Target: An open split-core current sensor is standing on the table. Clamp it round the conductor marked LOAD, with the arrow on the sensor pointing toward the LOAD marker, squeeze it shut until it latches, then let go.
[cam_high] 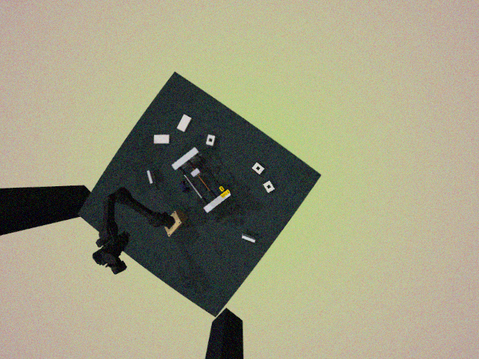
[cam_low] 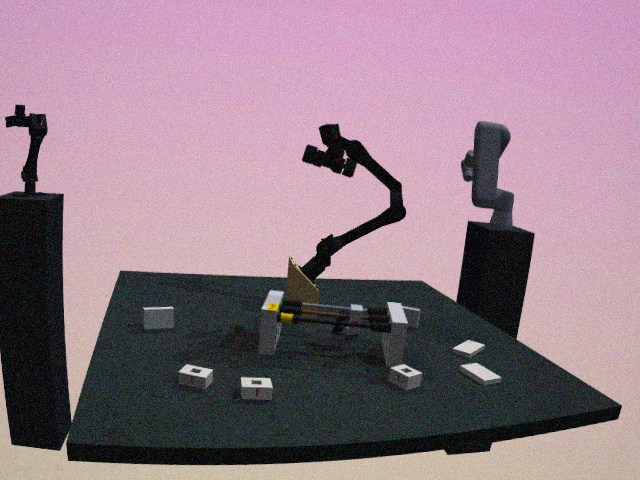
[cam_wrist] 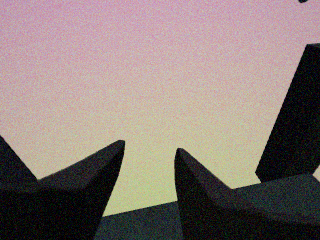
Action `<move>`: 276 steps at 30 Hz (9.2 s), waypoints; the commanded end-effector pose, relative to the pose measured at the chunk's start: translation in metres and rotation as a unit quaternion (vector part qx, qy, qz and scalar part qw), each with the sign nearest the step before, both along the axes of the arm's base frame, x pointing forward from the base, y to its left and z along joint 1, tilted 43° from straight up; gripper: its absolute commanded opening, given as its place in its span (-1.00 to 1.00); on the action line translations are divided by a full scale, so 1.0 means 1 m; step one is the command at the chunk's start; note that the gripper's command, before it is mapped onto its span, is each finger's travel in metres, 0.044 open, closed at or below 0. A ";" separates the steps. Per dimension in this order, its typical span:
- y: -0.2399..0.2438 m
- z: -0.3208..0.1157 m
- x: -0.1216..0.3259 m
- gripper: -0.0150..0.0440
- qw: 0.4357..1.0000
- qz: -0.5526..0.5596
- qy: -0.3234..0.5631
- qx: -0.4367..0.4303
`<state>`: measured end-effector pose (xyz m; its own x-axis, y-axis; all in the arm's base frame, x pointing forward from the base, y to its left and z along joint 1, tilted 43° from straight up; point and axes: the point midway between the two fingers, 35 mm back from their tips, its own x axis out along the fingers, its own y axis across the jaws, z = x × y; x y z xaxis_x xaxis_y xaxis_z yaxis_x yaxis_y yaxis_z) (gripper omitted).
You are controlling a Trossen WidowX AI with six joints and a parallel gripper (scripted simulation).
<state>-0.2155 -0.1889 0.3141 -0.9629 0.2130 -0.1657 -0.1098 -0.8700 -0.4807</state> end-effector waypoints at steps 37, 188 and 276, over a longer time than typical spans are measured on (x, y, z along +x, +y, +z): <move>-0.036 -0.035 0.451 1.00 0.426 0.864 -0.248 -0.103; 0.275 -0.264 0.437 0.56 0.025 0.561 -0.576 0.594; 0.110 -0.234 0.591 -0.49 0.464 0.222 -0.722 0.463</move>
